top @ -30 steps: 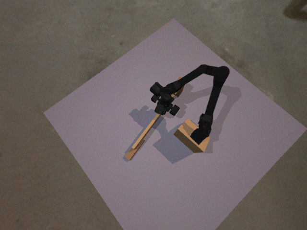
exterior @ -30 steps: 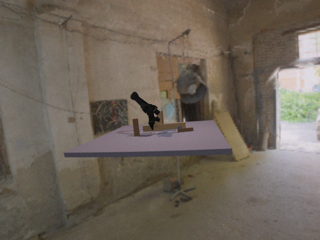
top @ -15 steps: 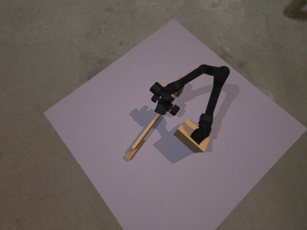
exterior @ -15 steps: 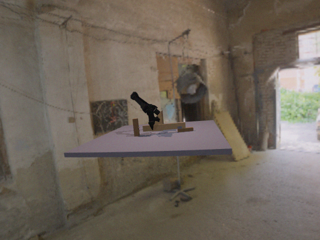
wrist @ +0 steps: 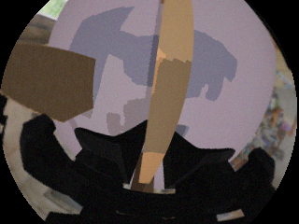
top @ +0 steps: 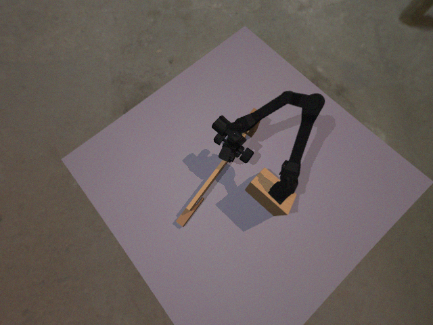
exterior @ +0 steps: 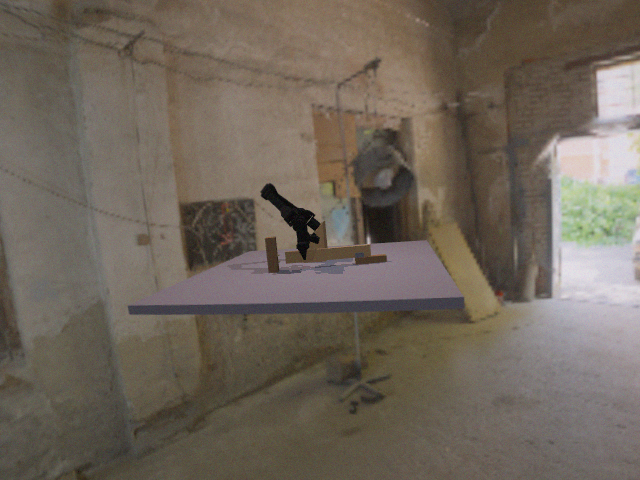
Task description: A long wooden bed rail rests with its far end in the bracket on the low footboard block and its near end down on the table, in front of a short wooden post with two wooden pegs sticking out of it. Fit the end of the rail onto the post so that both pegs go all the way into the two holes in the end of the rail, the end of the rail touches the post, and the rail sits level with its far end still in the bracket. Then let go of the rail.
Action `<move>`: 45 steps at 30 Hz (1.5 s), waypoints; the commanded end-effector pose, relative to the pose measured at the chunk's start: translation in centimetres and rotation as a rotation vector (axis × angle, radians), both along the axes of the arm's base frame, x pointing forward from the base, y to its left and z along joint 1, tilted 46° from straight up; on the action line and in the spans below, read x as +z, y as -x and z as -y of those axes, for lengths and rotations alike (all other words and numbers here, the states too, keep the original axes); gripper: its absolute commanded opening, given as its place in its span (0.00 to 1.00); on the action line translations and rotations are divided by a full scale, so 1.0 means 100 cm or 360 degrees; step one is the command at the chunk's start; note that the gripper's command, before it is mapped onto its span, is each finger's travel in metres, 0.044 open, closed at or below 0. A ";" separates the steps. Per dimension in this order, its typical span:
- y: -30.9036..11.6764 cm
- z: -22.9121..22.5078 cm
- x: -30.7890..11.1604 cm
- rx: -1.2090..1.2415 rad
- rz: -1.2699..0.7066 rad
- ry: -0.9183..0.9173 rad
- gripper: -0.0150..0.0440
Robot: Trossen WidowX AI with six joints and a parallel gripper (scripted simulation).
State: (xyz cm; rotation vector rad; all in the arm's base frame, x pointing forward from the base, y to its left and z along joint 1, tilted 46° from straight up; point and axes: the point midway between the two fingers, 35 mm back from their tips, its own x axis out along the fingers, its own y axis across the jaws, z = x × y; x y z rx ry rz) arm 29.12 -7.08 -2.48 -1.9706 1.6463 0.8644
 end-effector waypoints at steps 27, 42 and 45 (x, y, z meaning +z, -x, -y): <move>-0.002 0.006 0.006 0.0009 0.0001 0.0003 0.25; -0.003 0.008 0.011 0.0009 0.0002 0.0003 0.25; -0.004 0.008 0.012 0.0009 0.0002 0.0003 0.25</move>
